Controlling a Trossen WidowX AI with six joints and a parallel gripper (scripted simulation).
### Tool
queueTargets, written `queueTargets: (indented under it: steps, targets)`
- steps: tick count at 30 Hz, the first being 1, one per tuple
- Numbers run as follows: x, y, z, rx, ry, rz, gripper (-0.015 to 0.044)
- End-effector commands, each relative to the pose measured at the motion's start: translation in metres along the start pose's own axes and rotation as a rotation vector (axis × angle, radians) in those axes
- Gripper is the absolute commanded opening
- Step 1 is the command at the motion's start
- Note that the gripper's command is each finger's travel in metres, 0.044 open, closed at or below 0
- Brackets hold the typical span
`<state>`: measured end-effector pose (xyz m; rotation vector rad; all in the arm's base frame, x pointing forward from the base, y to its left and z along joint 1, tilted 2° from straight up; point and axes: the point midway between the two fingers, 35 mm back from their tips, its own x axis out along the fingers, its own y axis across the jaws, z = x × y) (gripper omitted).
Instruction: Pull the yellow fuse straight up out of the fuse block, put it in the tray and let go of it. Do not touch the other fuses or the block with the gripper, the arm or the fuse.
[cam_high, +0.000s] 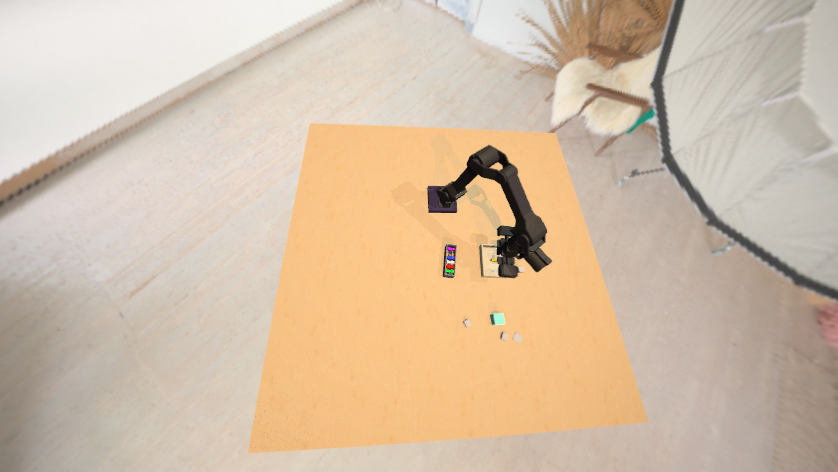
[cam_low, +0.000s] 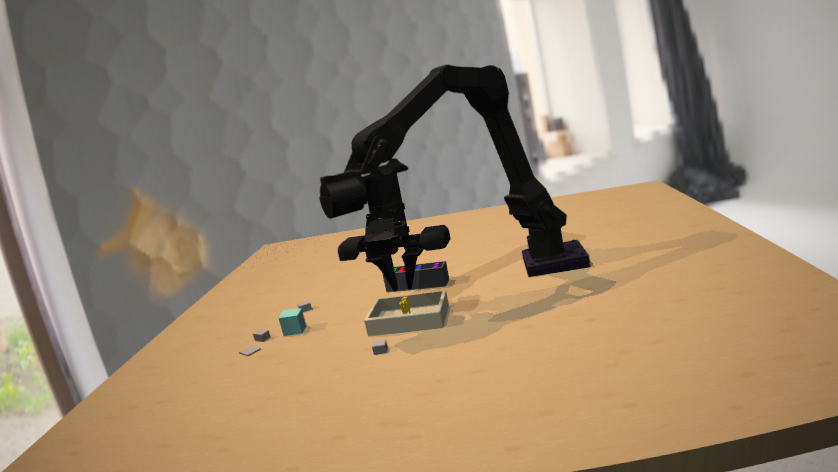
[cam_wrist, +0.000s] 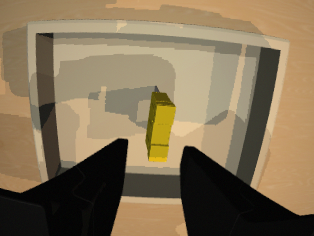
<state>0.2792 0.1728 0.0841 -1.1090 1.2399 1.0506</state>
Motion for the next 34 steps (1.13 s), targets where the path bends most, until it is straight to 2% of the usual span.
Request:
queueTargets:
  steps: [1,6,11,34]
  targets:
    - [0.000,0.000,0.000,0.000,0.000,-0.001,0.0210]
    - [-0.002,0.000,0.000,0.000,0.000,-0.001,0.0330]
    - [-0.037,0.000,-0.001,0.003,0.003,-0.002,0.0330]
    - [-0.035,0.000,0.000,-0.001,0.000,0.000,0.0330]
